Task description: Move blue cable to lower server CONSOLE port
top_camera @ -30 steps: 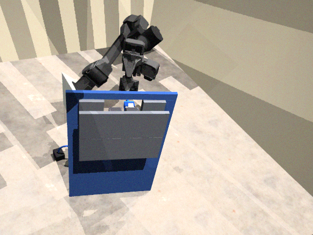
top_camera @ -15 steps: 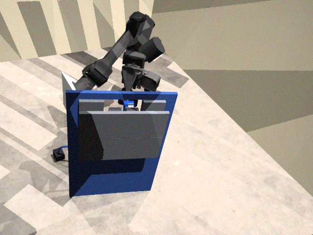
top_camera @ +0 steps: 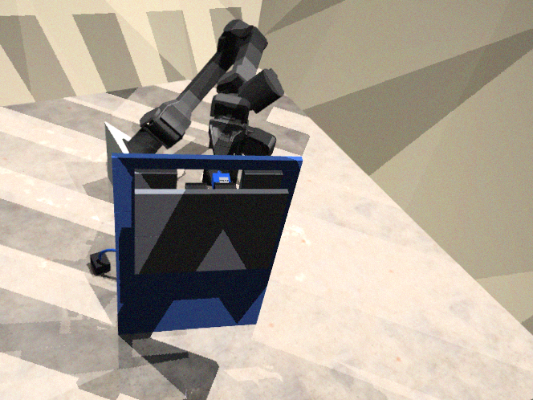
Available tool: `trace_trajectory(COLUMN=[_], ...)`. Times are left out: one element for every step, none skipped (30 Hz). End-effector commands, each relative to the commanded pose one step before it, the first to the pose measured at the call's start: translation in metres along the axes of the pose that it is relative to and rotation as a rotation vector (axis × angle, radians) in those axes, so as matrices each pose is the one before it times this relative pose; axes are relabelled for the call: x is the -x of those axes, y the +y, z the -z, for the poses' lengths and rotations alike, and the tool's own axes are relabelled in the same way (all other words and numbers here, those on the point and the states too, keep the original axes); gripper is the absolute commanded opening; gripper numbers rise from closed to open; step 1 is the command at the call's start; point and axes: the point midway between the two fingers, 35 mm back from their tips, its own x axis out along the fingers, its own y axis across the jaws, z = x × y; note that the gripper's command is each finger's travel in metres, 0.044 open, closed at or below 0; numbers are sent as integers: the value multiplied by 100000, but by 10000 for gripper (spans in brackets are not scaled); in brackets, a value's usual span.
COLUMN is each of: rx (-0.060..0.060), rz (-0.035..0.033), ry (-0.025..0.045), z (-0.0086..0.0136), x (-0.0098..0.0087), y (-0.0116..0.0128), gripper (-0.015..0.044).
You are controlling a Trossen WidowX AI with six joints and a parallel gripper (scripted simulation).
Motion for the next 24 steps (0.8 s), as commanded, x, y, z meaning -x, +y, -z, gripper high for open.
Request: trace_trajectory(rx=[-400,-2,-2,-2,-2,-2,-2,-2,-2,-2,-2,-2,-2,-2,-2,-2,-2,-2,-2,-2,-2,-2,-1,0], rz=[1435,8,8,8,8,8,8,8,8,8,8,8,8,8,9,9,9,9,9,9,9,7,4,1], ry=[-534,-8,-8,-8,-8,-8,-8,-8,-8,-8,-8,-8,-8,-8,-8,-8,-8,-8,-8,-8,-8,-7,-4,-1], z=[-495,-44,-44,-43,-43,-42,-42,-42,-41,-41,-40,-40,-40,-39,-39,-38,-38,-37,-37,-36,-36,-29,-18,-6], x=[-646,-152,-153,-153,-154,-154,-154,-155,-155,-156,-156,-156,-157,-157,-157,-158,-158,-158,-159,-159,-159,-132,-80,-27], y=[-544,-4,-3,-2,-1,0,1,2,3,4,5,6,7,8,9,10,11,12,13,14,15,13,8,3], gripper=[239,239,239,239,239,239,239,239,239,239,239,239,239,239,239,239,239,239,239,239,239,239,239,239])
